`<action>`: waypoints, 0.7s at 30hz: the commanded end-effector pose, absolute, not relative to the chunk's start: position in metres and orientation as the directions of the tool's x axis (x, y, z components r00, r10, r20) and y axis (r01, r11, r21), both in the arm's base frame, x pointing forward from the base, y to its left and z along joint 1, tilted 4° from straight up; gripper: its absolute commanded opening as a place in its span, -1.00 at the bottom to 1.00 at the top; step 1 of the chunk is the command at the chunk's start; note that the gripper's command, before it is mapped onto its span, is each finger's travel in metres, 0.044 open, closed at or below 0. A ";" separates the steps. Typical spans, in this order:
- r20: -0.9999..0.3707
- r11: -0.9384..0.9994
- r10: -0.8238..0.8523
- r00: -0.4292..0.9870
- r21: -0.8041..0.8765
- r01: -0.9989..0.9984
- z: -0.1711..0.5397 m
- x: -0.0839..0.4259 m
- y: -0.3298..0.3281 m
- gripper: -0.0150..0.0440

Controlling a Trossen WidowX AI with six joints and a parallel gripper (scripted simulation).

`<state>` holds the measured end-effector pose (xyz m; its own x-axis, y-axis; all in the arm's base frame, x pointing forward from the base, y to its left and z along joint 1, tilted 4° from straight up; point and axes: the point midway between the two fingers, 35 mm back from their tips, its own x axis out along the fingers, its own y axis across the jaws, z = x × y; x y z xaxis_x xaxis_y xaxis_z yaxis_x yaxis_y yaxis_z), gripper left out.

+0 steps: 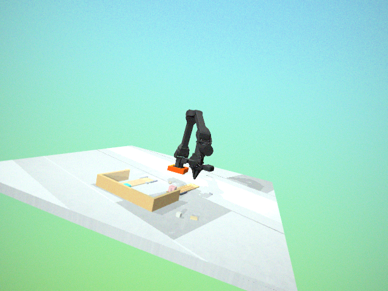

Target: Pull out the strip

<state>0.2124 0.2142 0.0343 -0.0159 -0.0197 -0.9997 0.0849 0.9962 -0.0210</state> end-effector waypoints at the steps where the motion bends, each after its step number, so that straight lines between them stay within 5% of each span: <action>1: -0.999 0.999 -0.023 -0.028 -0.024 0.038 0.036 0.218 0.213 -0.31; 16: -0.999 0.998 -0.024 -0.024 -0.023 -0.054 0.042 0.277 0.205 1.00; 21: -0.999 0.998 -0.024 -0.022 -0.023 -0.054 0.043 0.295 0.203 1.00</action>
